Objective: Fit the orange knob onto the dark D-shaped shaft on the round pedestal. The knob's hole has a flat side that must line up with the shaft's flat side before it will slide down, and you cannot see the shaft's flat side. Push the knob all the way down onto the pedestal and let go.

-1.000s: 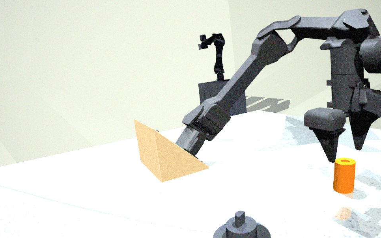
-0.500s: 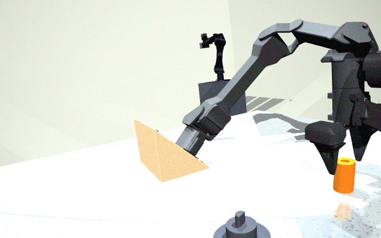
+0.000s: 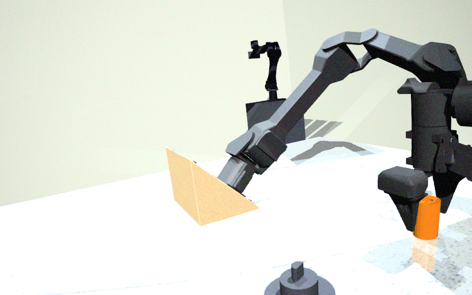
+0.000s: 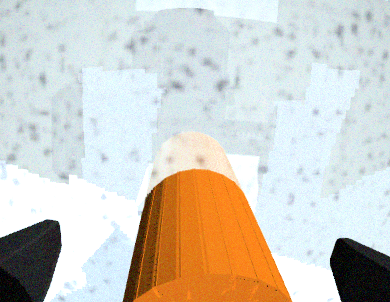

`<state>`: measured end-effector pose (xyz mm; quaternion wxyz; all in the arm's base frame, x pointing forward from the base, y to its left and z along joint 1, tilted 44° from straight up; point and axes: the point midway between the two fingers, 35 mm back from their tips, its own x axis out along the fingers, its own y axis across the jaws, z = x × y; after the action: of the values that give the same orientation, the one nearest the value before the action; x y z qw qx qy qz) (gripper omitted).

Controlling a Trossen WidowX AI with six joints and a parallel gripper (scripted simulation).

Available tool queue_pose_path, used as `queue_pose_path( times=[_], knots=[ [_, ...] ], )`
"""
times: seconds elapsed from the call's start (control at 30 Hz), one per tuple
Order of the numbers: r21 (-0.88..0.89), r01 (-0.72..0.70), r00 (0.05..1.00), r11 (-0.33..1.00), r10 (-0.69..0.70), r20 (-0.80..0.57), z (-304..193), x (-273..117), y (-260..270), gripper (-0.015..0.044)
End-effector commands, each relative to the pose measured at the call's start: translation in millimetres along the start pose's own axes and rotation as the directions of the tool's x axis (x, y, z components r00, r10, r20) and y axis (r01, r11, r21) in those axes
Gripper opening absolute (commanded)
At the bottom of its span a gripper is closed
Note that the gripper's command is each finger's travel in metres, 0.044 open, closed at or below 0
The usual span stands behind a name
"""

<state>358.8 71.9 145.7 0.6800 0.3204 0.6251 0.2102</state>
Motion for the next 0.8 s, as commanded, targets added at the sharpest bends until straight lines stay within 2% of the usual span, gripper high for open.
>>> queue_pose_path(
  times=[0.0, 0.2, 0.53, 0.73, 0.77],
  knots=[
    [0.005, -0.003, 1.000, 1.000, 0.003, -0.003, -1.9, 7.8, 0.1, 0.0440],
    [0.005, -0.005, 1.000, 1.000, 0.005, -0.003, -2.7, 15.0, 0.4, 0.0440],
    [0.005, -0.005, 1.000, 1.000, 0.005, -0.003, -2.7, 15.0, 0.4, 0.0177],
    [0.005, -0.005, 1.000, 1.000, 0.005, -0.003, -2.7, 15.0, 0.4, 0.0138],
    [0.005, -0.005, 1.000, 1.000, 0.005, -0.003, -2.7, 15.0, 0.4, 0.0111]
  ],
)
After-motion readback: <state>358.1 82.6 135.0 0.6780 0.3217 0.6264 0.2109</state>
